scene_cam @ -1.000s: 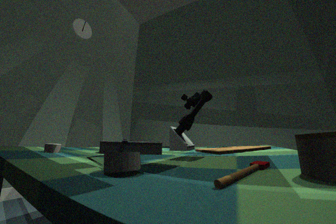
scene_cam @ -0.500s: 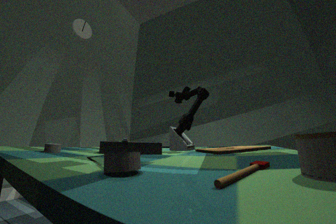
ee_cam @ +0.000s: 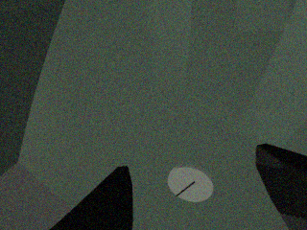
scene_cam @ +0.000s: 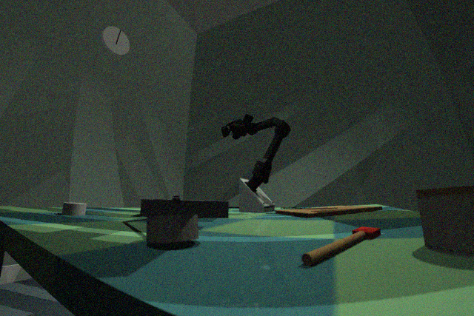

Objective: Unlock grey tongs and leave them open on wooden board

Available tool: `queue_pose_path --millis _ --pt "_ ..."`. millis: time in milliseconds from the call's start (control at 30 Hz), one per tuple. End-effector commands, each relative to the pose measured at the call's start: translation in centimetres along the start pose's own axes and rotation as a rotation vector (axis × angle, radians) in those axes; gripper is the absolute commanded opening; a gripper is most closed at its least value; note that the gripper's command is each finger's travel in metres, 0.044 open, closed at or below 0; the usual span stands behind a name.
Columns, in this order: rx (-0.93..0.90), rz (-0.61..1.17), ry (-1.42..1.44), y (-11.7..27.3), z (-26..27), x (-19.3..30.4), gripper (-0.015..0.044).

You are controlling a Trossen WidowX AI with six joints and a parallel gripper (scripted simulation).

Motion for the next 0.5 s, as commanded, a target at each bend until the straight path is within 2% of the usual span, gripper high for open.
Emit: queue_pose_path --millis 0,200,333,467 --pt "0.097 0.061 0.148 -0.2 -3.4 3.0 0.026" --pt "0.256 0.249 0.511 -0.1 -10.2 9.1 0.026" --pt "0.303 0.325 0.657 0.4 -12.7 10.9 0.026" --pt "0.358 0.493 0.957 1.6 -17.1 14.1 0.026"
Point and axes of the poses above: the point midway between the two fingers, 35 mm back from their tips, its own y axis back along the fingers, its own z axis across the jaws, x = y × z, the point moved 8 cm from there along y, back along the fingers, and after that the axes turned 7 degrees about y, right-handed, at the moved point
